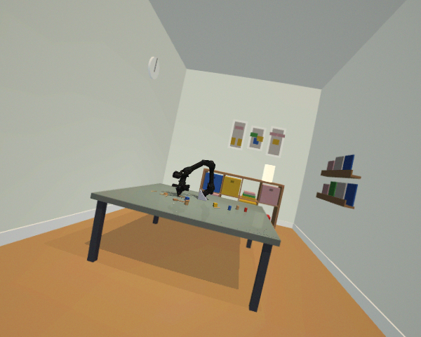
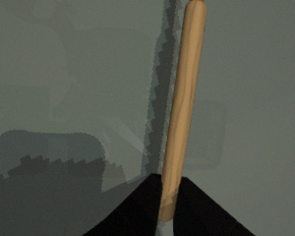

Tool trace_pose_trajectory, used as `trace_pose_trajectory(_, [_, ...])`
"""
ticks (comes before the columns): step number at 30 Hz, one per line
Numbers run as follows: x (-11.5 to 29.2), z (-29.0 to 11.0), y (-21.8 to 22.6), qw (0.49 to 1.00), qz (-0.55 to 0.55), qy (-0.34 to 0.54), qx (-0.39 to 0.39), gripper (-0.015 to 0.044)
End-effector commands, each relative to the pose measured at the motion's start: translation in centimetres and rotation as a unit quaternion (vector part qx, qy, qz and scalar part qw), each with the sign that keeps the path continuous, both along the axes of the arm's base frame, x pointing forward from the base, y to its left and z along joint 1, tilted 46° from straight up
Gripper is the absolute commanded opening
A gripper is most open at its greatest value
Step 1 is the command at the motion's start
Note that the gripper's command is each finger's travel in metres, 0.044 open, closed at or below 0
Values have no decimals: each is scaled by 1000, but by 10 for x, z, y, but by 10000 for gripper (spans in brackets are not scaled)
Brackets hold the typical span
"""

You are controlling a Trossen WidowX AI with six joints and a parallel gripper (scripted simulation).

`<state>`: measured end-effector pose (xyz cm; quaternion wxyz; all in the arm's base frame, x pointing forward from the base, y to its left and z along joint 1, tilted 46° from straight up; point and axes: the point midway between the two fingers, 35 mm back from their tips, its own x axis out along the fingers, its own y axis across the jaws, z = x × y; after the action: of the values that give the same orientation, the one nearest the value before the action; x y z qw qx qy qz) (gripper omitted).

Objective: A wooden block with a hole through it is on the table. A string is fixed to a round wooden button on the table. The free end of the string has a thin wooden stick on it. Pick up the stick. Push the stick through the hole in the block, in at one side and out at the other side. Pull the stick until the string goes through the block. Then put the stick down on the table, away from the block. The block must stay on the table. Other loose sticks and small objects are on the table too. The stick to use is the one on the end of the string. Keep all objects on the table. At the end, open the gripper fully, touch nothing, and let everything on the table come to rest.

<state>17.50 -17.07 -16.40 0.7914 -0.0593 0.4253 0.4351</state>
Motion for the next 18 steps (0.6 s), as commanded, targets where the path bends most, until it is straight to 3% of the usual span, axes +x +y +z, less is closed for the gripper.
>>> trace_pose_trajectory(1, [-1, -3, -1, 1000, 7, 6, 4, 0])
trace_pose_trajectory(18, [-4, -18, -2, 996, 53, 46, 55, 0])
